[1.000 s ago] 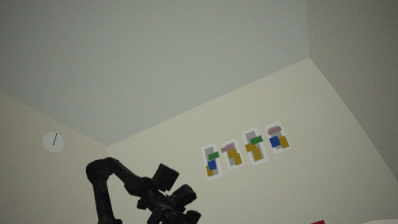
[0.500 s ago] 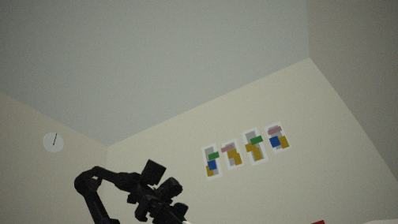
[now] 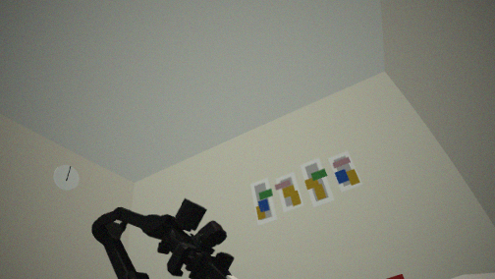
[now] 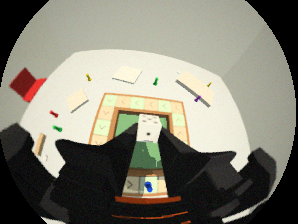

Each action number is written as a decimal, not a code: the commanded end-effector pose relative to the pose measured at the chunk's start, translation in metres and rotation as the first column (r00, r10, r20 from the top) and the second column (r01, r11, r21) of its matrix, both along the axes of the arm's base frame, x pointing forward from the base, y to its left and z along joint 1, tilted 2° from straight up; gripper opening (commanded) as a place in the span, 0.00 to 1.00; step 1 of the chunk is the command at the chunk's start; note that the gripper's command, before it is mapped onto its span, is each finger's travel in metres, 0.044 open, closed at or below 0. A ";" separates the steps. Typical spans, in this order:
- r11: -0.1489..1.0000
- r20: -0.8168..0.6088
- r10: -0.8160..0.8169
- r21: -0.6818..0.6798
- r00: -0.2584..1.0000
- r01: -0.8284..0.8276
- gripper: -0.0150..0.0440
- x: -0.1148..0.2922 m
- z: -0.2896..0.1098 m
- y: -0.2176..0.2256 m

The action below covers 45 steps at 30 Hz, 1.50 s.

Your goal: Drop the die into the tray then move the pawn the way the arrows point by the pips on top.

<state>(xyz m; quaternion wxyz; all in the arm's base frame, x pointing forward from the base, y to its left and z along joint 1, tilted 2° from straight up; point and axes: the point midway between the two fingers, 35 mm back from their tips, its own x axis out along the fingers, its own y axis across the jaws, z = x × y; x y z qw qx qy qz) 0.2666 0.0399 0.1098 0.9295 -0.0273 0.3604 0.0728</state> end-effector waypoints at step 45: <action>0.883 -0.734 0.235 -0.112 0.637 -0.456 0.60 -0.066 -0.027 -0.034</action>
